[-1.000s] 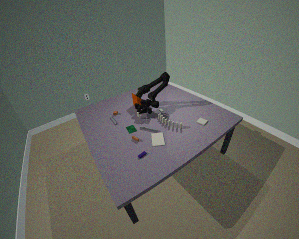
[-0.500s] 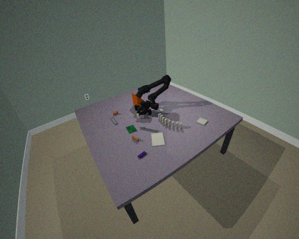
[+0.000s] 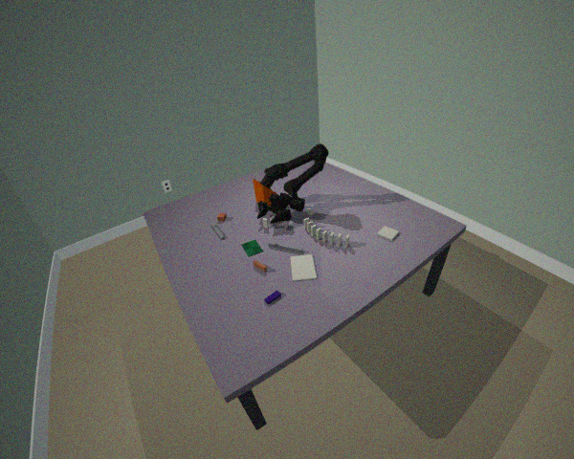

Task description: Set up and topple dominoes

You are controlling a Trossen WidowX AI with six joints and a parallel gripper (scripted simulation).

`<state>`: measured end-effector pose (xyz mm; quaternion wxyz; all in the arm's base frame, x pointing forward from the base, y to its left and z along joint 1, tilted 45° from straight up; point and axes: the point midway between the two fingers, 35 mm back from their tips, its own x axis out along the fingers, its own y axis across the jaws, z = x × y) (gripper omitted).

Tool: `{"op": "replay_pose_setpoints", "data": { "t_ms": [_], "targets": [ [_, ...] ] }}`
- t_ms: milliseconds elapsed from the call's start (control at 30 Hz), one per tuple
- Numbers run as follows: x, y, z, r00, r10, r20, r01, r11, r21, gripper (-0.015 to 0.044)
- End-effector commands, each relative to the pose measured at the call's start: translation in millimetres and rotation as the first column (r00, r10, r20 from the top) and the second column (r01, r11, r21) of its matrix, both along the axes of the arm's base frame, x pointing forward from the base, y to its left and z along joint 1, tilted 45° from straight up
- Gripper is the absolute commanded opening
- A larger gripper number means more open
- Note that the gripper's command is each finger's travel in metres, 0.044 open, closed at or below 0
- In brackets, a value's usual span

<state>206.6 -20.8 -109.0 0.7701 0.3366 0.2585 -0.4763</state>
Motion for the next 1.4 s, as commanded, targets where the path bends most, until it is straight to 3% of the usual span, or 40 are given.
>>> {"op": "replay_pose_setpoints", "data": {
  "t_ms": [0, 400, 500, 667, 800, 967, 1167, 1367],
  "targets": [
    [1, 0, 0, 1.000, -0.004, 0.006, 0.004, 1.000, -0.002, 0.0440],
    [3, -36, 35, 1.000, 0.001, -0.004, -0.001, 1.000, 0.001, 0.0440],
    [6, -38, 24, 0.995, 0.025, -0.101, -0.023, 0.999, 0.029, 0.0440],
    [14, -50, -2, 0.907, 0.160, -0.390, -0.073, 0.971, 0.228, 0.0440],
    [17, -56, -10, 0.811, 0.327, -0.485, -0.074, 0.880, 0.469, 0.0440],
    [19, -62, 2, 0.756, 0.514, -0.405, -0.034, 0.649, 0.760, 0.0440],
    [17, -80, 42, 0.832, 0.540, -0.124, -0.018, 0.250, 0.968, 0.0440],
    [17, -83, 48, 0.847, 0.525, -0.087, -0.027, 0.205, 0.978, 0.0440]
  ]
}}
